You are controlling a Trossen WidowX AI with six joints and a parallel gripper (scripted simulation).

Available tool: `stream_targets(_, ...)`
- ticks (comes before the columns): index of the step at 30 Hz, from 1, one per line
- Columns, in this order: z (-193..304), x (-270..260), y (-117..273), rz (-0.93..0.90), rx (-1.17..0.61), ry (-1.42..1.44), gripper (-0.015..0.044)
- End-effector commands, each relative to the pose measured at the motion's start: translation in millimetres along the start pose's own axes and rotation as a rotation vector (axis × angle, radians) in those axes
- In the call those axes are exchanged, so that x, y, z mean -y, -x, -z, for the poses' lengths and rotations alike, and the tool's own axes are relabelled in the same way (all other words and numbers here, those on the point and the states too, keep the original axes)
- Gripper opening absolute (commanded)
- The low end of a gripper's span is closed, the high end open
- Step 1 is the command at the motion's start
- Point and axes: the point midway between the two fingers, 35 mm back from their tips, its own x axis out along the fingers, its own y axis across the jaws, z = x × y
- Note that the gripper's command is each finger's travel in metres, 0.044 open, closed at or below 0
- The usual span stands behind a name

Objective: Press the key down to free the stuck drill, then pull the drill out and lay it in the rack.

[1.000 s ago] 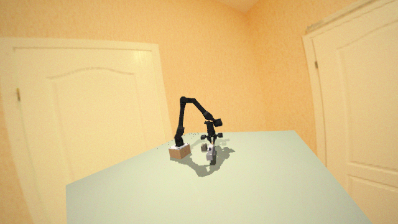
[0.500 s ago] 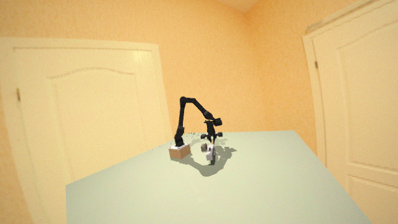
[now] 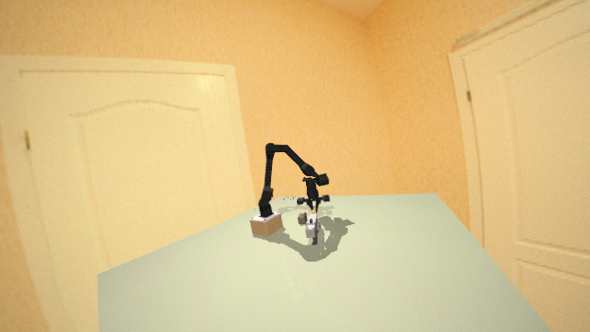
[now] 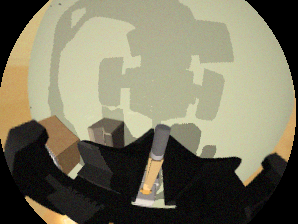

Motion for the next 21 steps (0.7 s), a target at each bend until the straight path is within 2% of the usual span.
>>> stream_targets(1, 0.1, 0.2, 3.1, 0.002, 0.002, -0.001, 0.0000)
stream_targets(21, 0.9, -0.4, 12.7, 0.002, 0.002, -0.001, 0.0000)
